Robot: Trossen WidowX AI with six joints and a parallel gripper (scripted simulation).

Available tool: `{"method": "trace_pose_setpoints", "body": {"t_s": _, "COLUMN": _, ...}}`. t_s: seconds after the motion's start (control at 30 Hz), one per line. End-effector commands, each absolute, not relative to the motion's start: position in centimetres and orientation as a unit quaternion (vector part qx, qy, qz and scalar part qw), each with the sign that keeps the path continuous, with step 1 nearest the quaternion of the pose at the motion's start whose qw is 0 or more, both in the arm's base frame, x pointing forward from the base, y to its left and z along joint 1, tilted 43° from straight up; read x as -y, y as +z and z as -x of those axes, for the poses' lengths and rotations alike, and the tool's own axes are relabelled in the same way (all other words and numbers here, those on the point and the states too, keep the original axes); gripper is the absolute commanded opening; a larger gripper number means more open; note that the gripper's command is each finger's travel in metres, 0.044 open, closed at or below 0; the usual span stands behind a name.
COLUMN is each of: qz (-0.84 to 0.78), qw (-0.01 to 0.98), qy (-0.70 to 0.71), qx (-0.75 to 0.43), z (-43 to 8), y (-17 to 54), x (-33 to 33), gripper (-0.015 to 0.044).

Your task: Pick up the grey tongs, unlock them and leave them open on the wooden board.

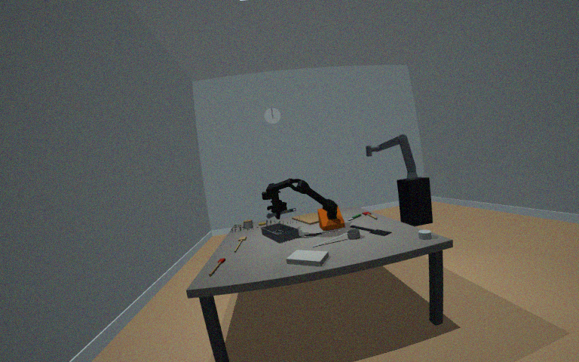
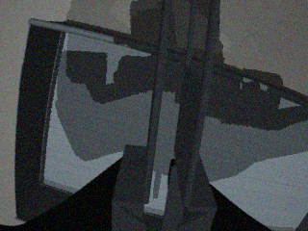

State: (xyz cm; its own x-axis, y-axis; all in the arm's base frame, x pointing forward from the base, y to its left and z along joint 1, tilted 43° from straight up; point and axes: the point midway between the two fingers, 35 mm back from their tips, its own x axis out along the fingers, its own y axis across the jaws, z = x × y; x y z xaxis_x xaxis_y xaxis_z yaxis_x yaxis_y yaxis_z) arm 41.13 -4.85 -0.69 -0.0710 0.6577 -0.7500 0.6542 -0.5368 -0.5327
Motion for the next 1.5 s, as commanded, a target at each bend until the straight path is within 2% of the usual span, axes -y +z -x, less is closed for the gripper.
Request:
{"method": "trace_pose_setpoints", "body": {"t_s": 0.0, "qz": 0.684, "qw": -0.029, "qy": 0.534, "qx": 0.496, "z": -41.0, "y": -2.3, "x": 7.5, "gripper": -0.0150}}
{"method": "trace_pose_setpoints", "body": {"t_s": 0.7, "qz": 0.663, "qw": -0.168, "qy": 0.414, "qx": 0.601, "z": -35.6, "y": -12.1, "x": 18.4, "gripper": -0.0150}}
{"method": "trace_pose_setpoints", "body": {"t_s": 1.1, "qz": 0.660, "qw": -0.178, "qy": 0.406, "qx": 0.606, "z": -35.0, "y": -12.6, "x": 19.2, "gripper": -0.0150}}
{"method": "trace_pose_setpoints", "body": {"t_s": 1.47, "qz": 0.637, "qw": -0.259, "qy": 0.351, "qx": 0.636, "z": -29.4, "y": -15.4, "x": 24.8, "gripper": -0.0150}}
